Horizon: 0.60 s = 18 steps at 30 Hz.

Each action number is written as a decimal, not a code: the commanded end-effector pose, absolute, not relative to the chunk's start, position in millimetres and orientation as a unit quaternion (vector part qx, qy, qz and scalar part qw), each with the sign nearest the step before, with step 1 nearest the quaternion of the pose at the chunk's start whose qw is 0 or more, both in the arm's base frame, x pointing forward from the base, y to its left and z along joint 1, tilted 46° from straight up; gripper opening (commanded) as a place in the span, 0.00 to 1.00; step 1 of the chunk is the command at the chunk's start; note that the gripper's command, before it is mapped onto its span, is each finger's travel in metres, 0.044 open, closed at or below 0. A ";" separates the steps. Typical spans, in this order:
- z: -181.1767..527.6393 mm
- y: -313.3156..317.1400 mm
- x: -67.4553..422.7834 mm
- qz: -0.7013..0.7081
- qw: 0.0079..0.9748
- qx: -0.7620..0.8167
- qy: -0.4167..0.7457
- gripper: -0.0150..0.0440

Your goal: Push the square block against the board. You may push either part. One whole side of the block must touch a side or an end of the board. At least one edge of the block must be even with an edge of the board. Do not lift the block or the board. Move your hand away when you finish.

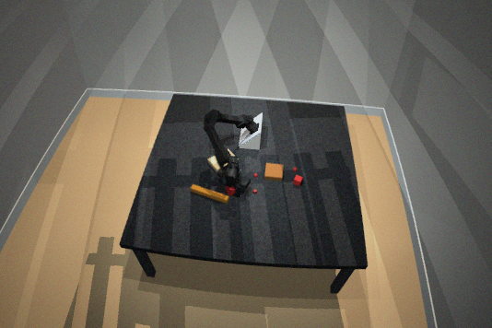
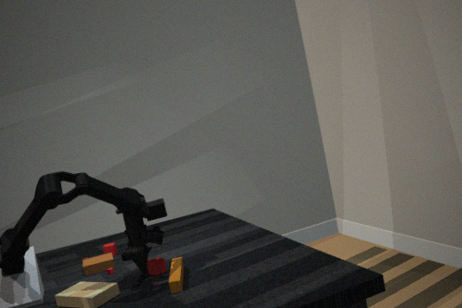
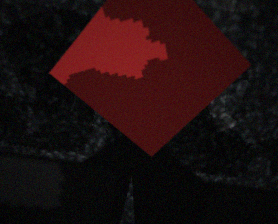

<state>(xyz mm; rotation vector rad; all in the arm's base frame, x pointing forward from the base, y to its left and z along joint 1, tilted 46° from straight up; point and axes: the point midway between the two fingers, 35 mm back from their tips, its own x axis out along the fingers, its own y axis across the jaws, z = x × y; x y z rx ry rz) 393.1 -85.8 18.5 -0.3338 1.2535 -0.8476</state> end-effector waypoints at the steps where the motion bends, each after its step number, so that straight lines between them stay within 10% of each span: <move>1: 18.6 -86.2 392.8 -0.383 0.714 -0.153 0.567 0.25; 18: 10.3 -80.3 370.7 -0.382 0.713 -0.153 0.567 0.25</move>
